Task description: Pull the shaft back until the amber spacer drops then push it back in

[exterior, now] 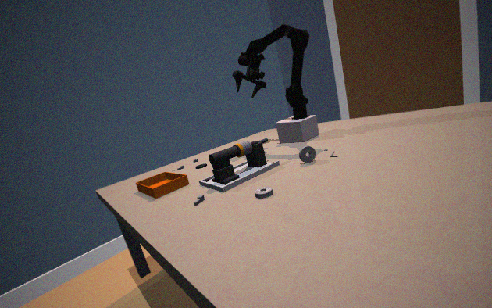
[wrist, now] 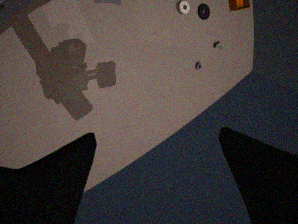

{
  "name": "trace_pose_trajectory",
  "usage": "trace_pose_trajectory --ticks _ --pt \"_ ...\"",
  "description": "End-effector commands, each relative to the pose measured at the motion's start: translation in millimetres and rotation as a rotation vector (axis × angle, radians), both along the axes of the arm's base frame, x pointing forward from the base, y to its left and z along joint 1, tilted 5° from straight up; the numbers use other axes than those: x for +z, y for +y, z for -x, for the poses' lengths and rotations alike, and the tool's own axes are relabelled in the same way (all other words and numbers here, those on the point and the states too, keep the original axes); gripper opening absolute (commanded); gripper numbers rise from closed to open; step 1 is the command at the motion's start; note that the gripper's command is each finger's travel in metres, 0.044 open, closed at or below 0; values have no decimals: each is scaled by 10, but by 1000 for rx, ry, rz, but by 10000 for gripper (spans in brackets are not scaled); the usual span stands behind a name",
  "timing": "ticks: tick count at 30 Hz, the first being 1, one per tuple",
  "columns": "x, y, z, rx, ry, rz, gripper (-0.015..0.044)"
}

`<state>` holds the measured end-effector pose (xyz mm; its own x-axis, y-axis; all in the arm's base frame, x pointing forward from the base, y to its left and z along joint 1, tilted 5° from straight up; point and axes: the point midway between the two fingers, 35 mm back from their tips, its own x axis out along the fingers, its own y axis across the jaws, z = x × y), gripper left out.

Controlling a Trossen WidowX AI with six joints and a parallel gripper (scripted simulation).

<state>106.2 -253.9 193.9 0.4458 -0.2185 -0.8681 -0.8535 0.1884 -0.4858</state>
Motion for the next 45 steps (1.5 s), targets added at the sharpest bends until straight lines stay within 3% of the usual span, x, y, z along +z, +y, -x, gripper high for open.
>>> trace_pose_trajectory --ticks 1,10,21,33,45 --pt "-101 100 -521 224 57 4 440" --pt "-419 715 -1574 704 171 19 440" --pt "-813 2049 -2487 1271 268 93 440" --pt "-1339 3680 -2608 1803 424 238 440" --pt "-1347 3712 -2597 1811 425 241 440"
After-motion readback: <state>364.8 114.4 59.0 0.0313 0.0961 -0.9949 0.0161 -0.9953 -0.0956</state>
